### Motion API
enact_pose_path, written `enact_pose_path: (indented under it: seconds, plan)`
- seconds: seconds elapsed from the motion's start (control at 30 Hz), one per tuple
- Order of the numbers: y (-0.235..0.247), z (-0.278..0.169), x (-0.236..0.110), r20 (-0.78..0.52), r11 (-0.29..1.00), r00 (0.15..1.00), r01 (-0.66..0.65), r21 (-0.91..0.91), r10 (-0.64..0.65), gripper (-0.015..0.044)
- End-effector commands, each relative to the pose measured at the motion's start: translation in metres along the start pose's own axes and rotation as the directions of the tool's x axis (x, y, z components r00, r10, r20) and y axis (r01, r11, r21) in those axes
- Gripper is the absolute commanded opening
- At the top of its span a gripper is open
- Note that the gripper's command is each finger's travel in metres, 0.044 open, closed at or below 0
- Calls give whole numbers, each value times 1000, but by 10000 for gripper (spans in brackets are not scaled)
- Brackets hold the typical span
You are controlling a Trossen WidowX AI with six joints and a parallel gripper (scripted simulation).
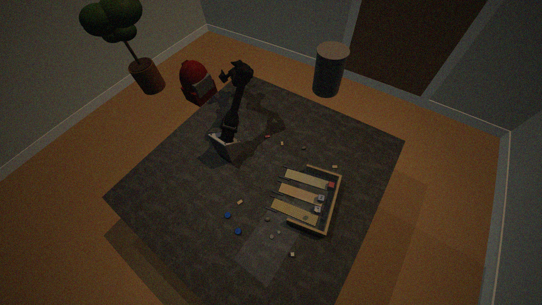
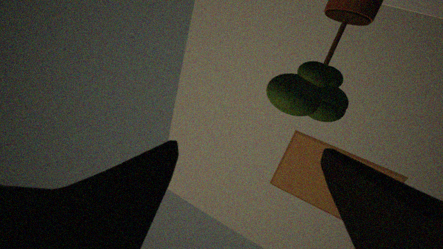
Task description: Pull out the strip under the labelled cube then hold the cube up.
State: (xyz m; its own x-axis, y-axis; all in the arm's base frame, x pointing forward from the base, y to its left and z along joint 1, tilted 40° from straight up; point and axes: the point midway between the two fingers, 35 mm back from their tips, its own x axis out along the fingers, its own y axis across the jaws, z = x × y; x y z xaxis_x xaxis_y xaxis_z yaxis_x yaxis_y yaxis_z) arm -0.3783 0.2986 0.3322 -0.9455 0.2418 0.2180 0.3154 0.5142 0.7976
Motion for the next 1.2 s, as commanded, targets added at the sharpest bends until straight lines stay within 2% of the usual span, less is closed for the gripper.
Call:
enact_pose_path:
  seconds: [0.0, 0.17, 0.47, 0.7, 0.9, 1.17]
  plan:
    - [1, 1, -1, 3, 1000, 1000, -1, -2, 1, 400]
    - [26, 38, -25, 105, 996, 993, -36, -84, 44, 400]
    - [104, 126, -129, 398, 940, 894, -68, -335, 206, 400]
    - [155, 157, -231, 571, 877, 748, -31, -479, 338, 400]
    - [171, 171, -322, 682, 838, 607, 46, -543, 408, 400]
    - [174, 180, -446, 812, 791, 352, 247, -560, 465, 400]
